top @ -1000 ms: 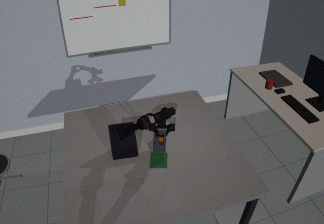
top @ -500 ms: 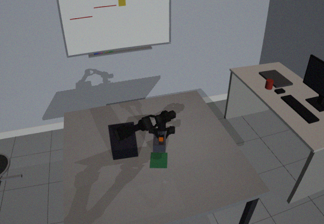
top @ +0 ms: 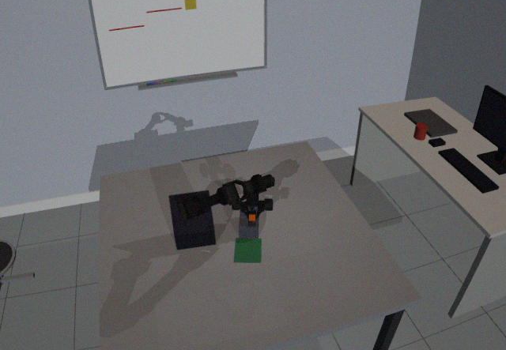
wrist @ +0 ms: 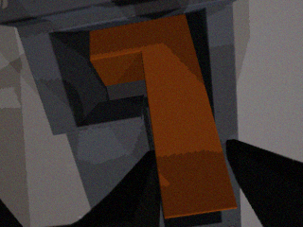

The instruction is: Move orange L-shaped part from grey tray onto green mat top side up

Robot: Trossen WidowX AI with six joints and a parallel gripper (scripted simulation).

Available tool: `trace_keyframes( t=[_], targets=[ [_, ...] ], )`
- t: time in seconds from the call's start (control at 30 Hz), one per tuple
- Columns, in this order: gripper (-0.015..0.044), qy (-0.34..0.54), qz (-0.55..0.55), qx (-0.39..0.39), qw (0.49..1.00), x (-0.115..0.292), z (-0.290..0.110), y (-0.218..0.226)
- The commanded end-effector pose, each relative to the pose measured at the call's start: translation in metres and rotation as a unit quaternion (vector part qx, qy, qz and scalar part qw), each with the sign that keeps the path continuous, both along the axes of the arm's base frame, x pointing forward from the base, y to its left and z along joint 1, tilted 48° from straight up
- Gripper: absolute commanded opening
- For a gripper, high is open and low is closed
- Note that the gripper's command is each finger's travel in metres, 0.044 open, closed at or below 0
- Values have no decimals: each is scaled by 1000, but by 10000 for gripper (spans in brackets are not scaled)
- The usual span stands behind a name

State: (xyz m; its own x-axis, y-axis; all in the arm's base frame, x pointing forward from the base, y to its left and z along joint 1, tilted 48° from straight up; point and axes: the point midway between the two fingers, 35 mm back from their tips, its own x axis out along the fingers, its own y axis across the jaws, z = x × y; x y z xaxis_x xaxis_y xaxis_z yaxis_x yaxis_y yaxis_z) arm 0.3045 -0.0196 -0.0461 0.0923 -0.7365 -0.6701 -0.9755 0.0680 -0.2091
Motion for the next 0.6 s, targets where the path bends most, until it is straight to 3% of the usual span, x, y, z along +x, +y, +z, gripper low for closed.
trace_keyframes(
  t=[0.0,0.23,0.37,0.57],
  targets=[
    [155,-1,-1,0,1000,0,1,0],
    [108,-1,-1,0,1000,0,1,0],
    [3,-1,-1,0,1000,0,1,0],
    [0,-1,-1,0,1000,0,1,1]
  ],
)
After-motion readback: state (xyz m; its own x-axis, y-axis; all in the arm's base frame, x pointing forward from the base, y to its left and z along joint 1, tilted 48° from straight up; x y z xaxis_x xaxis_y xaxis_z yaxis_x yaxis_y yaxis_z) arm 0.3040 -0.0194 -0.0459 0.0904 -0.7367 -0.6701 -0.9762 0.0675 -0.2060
